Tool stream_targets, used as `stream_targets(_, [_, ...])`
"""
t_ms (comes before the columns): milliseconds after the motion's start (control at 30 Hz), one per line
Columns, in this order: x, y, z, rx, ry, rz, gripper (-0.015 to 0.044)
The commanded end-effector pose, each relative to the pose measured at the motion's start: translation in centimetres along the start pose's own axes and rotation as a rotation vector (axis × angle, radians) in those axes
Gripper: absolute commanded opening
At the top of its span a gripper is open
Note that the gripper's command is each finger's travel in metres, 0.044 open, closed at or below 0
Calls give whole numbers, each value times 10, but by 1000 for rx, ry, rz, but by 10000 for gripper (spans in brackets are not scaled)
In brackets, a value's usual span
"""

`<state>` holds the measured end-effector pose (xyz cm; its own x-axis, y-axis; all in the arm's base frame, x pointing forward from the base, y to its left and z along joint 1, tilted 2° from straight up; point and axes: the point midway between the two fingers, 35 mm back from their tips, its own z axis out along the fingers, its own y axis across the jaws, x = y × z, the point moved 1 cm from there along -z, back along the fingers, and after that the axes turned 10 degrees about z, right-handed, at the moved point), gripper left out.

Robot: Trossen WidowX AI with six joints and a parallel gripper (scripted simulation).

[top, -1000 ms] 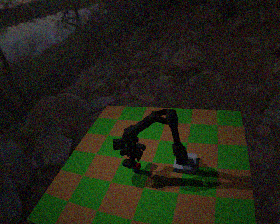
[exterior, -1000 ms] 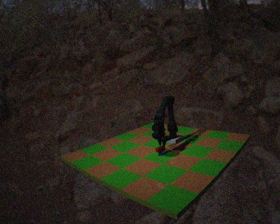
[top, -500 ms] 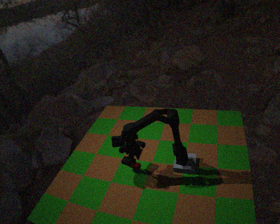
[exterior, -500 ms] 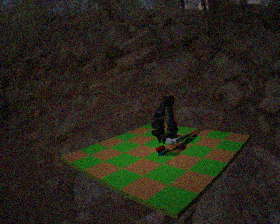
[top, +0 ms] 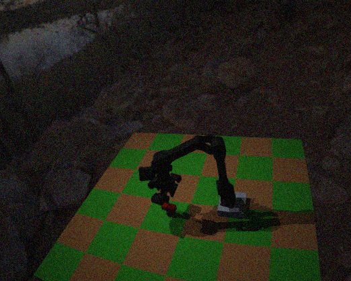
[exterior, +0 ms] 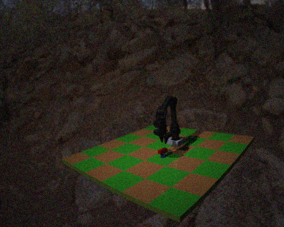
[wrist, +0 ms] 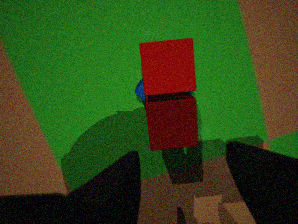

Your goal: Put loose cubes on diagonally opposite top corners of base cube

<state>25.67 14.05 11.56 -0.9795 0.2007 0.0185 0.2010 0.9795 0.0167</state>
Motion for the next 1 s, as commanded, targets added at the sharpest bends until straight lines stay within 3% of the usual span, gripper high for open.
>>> stream_targets(0, [0, 0, -4, -2, -2, -4, 231])
stream_targets(233, [0, 0, -12, 0, 0, 0, 400])
stream_targets(367, [5, 8, -10, 0, 3, 1, 400])
stream_targets(633, [72, 89, -13, -8, 10, 1, 400])
stream_targets(967, [74, 91, -13, -8, 10, 1, 400])
